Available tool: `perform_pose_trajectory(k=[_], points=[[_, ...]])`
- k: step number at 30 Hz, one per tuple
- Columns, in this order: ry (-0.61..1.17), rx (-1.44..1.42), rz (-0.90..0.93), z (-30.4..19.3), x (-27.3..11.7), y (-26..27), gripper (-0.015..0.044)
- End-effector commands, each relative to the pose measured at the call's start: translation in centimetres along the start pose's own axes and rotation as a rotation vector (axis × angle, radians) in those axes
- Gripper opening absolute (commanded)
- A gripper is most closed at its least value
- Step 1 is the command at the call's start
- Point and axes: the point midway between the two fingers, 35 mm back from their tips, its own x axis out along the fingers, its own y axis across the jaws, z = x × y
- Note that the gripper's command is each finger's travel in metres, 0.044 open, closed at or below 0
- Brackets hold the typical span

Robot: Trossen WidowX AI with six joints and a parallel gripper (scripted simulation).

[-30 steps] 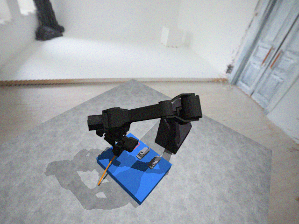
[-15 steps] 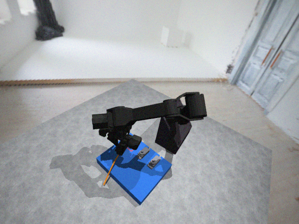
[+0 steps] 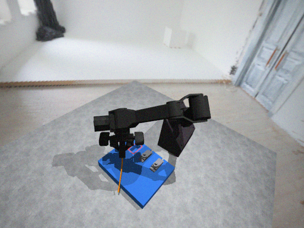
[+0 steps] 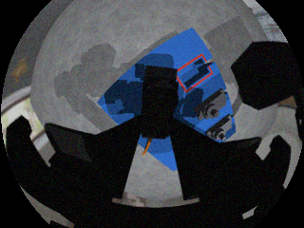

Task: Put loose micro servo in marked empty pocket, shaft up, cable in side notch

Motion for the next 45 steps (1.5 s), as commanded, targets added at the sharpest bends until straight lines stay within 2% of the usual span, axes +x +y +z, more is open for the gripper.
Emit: perform_pose_trajectory(k=[1,45], points=[[0.004,-0.118,0.005,-0.01,-0.15,0.09,0.0000],[-0.001,-1.647,0.007,-0.01,-0.15,0.09,0.0000]])
